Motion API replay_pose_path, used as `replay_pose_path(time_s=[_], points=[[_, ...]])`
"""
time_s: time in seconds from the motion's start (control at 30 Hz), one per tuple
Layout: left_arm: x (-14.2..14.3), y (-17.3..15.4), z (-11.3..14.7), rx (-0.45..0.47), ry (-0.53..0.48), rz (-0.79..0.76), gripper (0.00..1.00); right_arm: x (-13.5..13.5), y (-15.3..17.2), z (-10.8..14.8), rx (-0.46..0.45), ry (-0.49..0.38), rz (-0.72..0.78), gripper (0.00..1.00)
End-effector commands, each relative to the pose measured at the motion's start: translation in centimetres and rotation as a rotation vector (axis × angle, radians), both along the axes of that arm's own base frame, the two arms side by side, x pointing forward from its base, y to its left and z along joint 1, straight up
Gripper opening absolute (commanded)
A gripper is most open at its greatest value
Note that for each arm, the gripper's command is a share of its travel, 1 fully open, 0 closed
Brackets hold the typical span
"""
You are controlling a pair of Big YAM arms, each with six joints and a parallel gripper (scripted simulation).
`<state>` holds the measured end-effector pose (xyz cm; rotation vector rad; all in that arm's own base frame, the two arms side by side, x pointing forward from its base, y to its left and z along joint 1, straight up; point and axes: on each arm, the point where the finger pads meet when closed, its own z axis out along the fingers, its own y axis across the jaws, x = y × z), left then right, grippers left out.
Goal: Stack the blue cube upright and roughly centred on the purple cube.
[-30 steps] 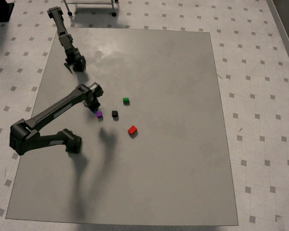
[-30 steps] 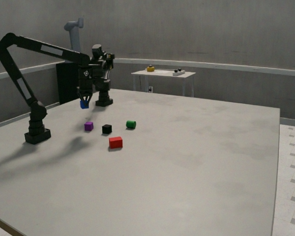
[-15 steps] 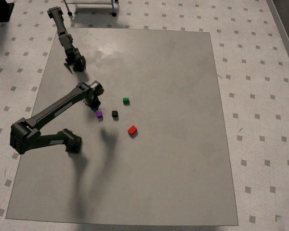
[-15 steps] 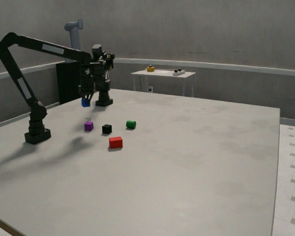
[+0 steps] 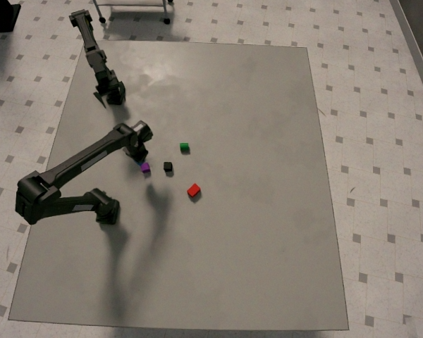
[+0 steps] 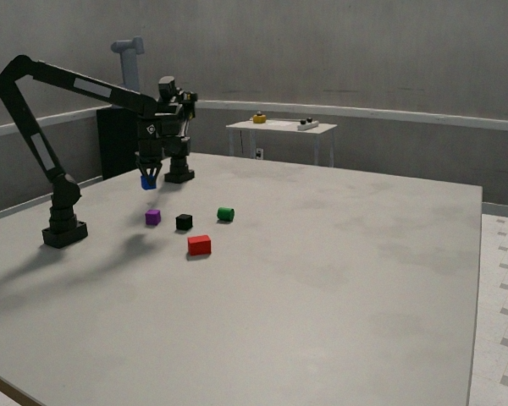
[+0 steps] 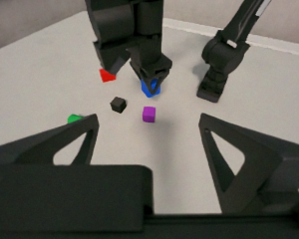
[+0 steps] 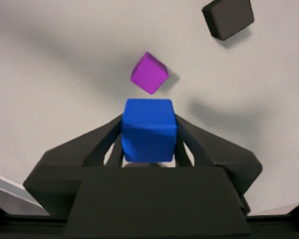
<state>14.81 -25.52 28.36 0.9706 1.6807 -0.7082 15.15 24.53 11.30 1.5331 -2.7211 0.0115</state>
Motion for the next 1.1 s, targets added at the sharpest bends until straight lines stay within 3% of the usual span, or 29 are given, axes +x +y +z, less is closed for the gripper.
replay_pose_path(time_s=[0.0, 0.07, 0.23, 0.37, 0.47, 0.7, 1.07], points=[[0.0, -0.1, 2.0, -0.028, -0.014, -0.001, 1.0, -0.1, -0.2, -1.4, -0.009, 0.001, -0.006, 0.35], [0.0, -0.1, 2.0, -0.028, -0.014, -0.001, 1.0, 0.4, 0.7, -1.0, 0.013, -0.013, -0.005, 0.35], [0.0, -0.1, 2.0, -0.028, -0.014, -0.001, 1.0, -0.2, -0.3, -3.1, -0.009, 0.001, -0.005, 0.35], [0.0, -0.1, 2.0, -0.028, -0.014, -0.001, 1.0, 0.3, 0.6, -2.6, 0.019, -0.016, -0.005, 0.35], [0.0, -0.1, 2.0, -0.028, -0.014, -0.001, 1.0, -0.3, -0.4, -4.3, -0.009, 0.001, -0.005, 0.35], [0.0, -0.1, 2.0, -0.028, -0.014, -0.001, 1.0, -0.1, -0.1, -5.5, -0.004, -0.002, -0.005, 0.35], [0.0, -0.1, 2.0, -0.028, -0.014, -0.001, 1.0, 0.4, 0.8, -6.2, 0.013, -0.012, -0.005, 0.35]])
